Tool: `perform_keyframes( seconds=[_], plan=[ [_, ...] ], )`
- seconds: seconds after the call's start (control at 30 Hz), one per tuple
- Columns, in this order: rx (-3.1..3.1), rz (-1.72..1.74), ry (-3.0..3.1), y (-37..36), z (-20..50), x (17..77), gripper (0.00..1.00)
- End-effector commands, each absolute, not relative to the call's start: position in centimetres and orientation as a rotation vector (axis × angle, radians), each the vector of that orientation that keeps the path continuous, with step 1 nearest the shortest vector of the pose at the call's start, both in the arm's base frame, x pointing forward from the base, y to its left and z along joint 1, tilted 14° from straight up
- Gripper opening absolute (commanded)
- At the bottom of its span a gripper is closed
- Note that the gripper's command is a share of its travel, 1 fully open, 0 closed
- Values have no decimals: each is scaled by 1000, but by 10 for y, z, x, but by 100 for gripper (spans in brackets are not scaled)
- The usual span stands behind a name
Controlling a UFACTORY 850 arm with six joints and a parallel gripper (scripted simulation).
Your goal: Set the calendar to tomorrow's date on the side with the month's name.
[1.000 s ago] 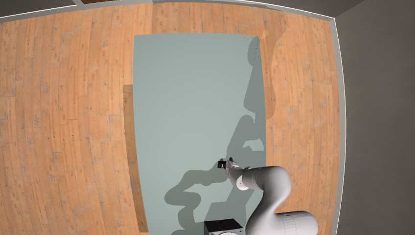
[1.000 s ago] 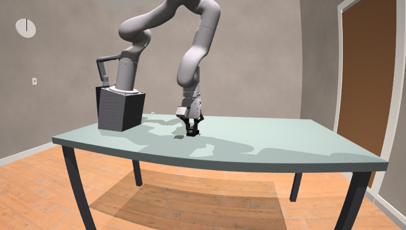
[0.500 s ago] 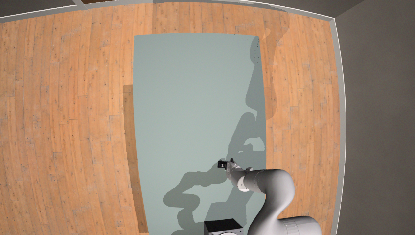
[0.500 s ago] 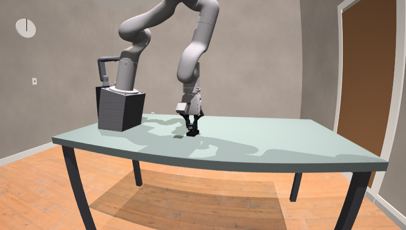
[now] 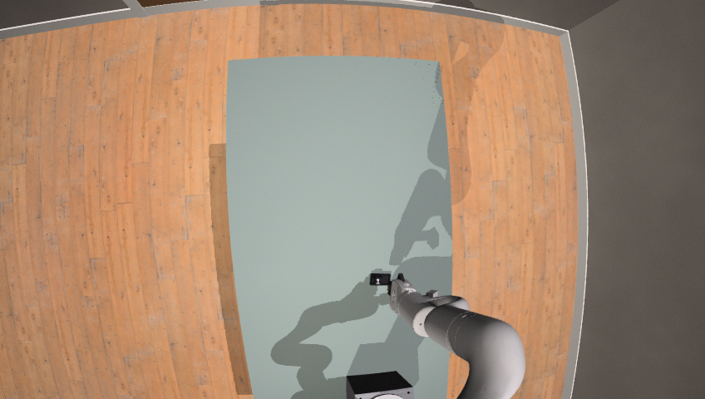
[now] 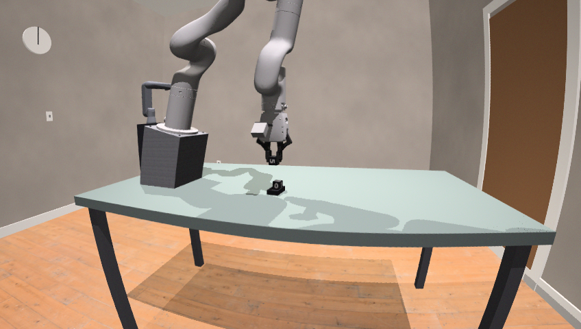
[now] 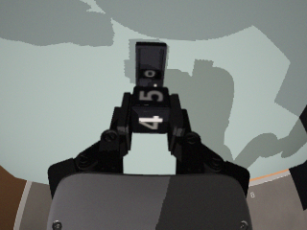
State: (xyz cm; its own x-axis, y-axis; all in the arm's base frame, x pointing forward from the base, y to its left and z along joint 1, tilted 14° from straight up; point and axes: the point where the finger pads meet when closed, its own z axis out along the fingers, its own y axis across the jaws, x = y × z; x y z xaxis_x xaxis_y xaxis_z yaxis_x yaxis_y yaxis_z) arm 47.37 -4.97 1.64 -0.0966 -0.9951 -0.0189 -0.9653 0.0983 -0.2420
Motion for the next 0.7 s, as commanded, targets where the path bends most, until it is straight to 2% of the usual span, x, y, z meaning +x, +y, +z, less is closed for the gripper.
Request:
perform_keyframes(
  seconds=[0.0,0.67],
  plan=[
    [-1982,-249,2189,-50,21,473,27],
    [-2090,-262,2095,-46,20,474,27]
  ],
)
